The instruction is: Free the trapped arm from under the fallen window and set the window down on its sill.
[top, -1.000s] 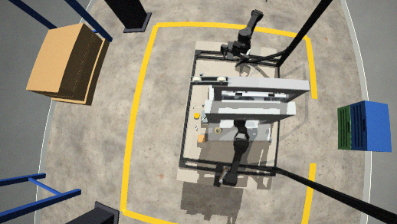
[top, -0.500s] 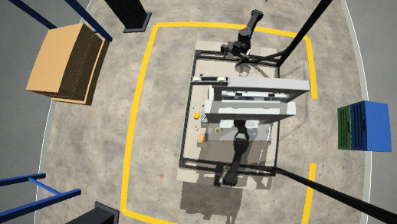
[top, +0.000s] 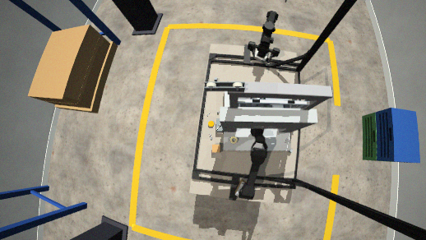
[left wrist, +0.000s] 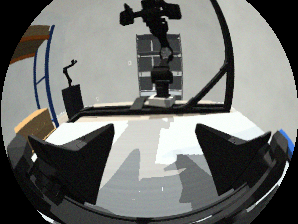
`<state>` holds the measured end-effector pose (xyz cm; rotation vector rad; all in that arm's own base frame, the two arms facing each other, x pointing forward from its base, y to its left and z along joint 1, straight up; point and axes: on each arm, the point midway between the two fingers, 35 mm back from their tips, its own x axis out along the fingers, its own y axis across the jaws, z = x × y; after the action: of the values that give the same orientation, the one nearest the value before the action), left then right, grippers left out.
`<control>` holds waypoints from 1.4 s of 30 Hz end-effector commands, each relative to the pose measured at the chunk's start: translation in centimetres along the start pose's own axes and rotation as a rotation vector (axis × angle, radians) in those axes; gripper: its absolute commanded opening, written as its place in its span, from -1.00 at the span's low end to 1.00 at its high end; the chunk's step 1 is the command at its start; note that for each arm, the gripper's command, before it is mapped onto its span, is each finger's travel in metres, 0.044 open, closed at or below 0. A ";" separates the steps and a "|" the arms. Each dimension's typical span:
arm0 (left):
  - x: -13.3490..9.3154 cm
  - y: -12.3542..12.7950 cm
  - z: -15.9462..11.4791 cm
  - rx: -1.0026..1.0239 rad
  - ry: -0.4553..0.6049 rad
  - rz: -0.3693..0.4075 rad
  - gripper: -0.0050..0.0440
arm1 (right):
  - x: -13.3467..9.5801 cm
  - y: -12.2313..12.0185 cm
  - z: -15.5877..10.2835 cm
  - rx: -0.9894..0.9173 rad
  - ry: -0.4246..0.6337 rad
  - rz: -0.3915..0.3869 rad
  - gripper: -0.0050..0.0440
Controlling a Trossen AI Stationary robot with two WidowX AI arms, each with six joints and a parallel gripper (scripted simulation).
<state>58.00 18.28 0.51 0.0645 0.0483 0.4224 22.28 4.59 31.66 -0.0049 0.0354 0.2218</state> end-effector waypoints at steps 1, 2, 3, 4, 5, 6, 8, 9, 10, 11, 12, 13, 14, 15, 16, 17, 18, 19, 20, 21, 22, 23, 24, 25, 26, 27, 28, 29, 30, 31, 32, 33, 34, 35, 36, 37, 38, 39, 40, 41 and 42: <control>0.0 0.0 0.1 0.007 -0.002 0.000 0.84 | -3.1 1.7 -1.2 -0.008 0.026 0.081 0.84; 0.0 0.0 0.1 0.007 -0.002 0.000 0.84 | -3.7 1.9 -1.6 -0.008 0.038 0.097 0.84; 0.0 0.0 0.1 0.007 -0.002 0.000 0.84 | -4.3 2.2 -2.0 -0.009 0.049 0.112 0.84; 0.0 0.0 0.1 0.007 -0.002 0.000 0.84 | -4.9 2.4 -2.3 -0.010 0.055 0.126 0.84; 0.0 0.0 0.1 0.007 -0.002 0.000 0.84 | -5.3 2.6 -2.5 -0.010 0.059 0.137 0.84; 0.0 0.0 0.1 0.007 -0.002 0.000 0.84 | -5.6 2.7 -2.7 -0.011 0.062 0.145 0.84; 0.0 0.0 0.1 0.007 -0.002 0.000 0.84 | -5.9 2.8 -2.9 -0.011 0.065 0.153 0.84; 0.0 0.0 0.1 0.007 -0.002 0.000 0.84 | -6.0 2.8 -2.9 -0.011 0.066 0.154 0.84; 0.0 0.0 0.1 0.007 -0.002 0.000 0.84 | -6.0 2.8 -2.9 -0.011 0.066 0.154 0.84; 0.0 0.0 0.1 0.007 -0.002 0.000 0.84 | -6.0 2.8 -2.9 -0.011 0.066 0.154 0.84; 0.0 0.0 0.1 0.007 -0.002 0.000 0.84 | -6.0 2.8 -2.9 -0.011 0.066 0.154 0.84; 0.0 0.0 0.1 0.007 -0.002 0.000 0.84 | -6.0 2.8 -2.9 -0.011 0.066 0.154 0.84; 0.0 0.0 0.1 0.007 -0.002 0.000 0.84 | -6.0 2.8 -2.9 -0.011 0.066 0.154 0.84; 0.0 0.0 0.1 0.007 -0.002 0.000 0.84 | -6.0 2.8 -2.9 -0.011 0.066 0.154 0.84; 0.0 0.0 0.1 0.007 -0.002 0.000 0.84 | -6.0 2.8 -2.9 -0.011 0.066 0.154 0.84; 0.0 0.0 0.1 0.007 -0.002 0.000 0.84 | -6.0 2.8 -2.9 -0.011 0.066 0.154 0.84; 0.0 0.0 0.1 0.007 -0.002 0.000 0.84 | -6.0 2.8 -2.9 -0.011 0.066 0.154 0.84; 0.0 0.0 0.1 0.007 -0.002 0.000 0.84 | -6.0 2.8 -2.9 -0.011 0.066 0.154 0.84; 0.0 0.0 0.1 0.007 -0.002 0.000 0.84 | -6.0 2.8 -2.9 -0.011 0.066 0.154 0.84; 0.0 0.0 0.1 0.007 -0.002 0.000 0.84 | -6.0 2.8 -2.9 -0.011 0.066 0.154 0.84; 0.0 0.0 0.1 0.007 -0.002 0.000 0.84 | -5.9 2.9 -2.9 -0.011 0.066 0.155 0.84; 0.0 0.0 0.1 0.007 -0.002 0.000 0.84 | -5.8 2.9 -2.9 -0.011 0.065 0.155 0.84; 0.0 0.0 0.1 0.007 -0.002 0.000 0.84 | -5.7 2.9 -2.9 -0.011 0.065 0.156 0.84; 0.0 0.0 0.1 0.007 -0.002 0.000 0.84 | -5.4 2.9 -2.9 -0.011 0.064 0.157 0.84; 0.0 0.0 0.1 0.007 -0.002 0.000 0.84 | -5.1 2.9 -2.8 -0.011 0.062 0.158 0.84; 0.0 0.0 0.1 0.007 -0.002 0.000 0.84 | -4.6 3.0 -2.8 -0.010 0.061 0.160 0.84; 0.0 0.0 0.1 0.007 -0.002 0.000 0.84 | -4.6 3.0 -2.8 -0.010 0.061 0.160 0.84; 0.0 0.0 0.1 0.007 -0.002 0.000 0.84 | -4.6 3.0 -2.8 -0.010 0.061 0.160 0.84; 0.0 0.0 0.1 0.007 -0.002 0.000 0.84 | -4.1 3.0 -2.8 -0.010 0.058 0.163 0.84; 0.0 0.0 0.1 0.007 -0.002 0.000 0.84 | -3.4 3.1 -2.8 -0.009 0.056 0.166 0.84; 0.0 0.0 0.1 0.007 -0.002 0.000 0.84 | -2.7 3.2 -2.8 -0.009 0.053 0.169 0.84; 0.0 0.0 0.1 0.007 -0.002 0.000 0.84 | -1.9 3.2 -2.8 -0.008 0.049 0.173 0.84; 0.0 0.0 0.1 0.007 -0.002 0.000 0.84 | -1.0 3.3 -2.9 -0.007 0.046 0.177 0.84; 0.0 0.0 0.1 0.007 -0.002 0.000 0.84 | 0.0 3.4 -3.4 -0.005 0.058 0.182 0.84; 0.0 0.0 0.1 0.007 -0.002 0.000 0.84 | 0.7 3.4 -3.7 -0.005 0.060 0.186 0.84; 0.0 0.0 0.1 0.007 -0.002 0.000 0.84 | 1.3 3.4 -3.9 -0.004 0.060 0.189 0.84; 0.0 0.0 0.1 0.007 -0.002 0.000 0.84 | 1.9 3.4 -4.1 -0.003 0.059 0.192 0.84; 0.0 0.0 0.1 0.007 -0.002 0.000 0.84 | 2.5 3.4 -4.3 -0.003 0.058 0.196 0.84; 0.0 0.0 0.1 0.007 -0.002 0.000 0.84 | 3.1 3.5 -4.5 -0.002 0.055 0.199 0.84; 0.0 0.0 0.1 0.007 -0.002 0.000 0.84 | 3.7 3.5 -4.8 -0.001 0.055 0.202 0.84; 0.0 0.0 0.1 0.007 -0.002 0.000 0.84 | 4.2 3.5 -5.1 -0.001 0.053 0.205 0.84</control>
<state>58.00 18.28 0.50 0.0629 0.0483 0.4225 23.69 8.49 27.69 -0.0111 0.0856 0.4182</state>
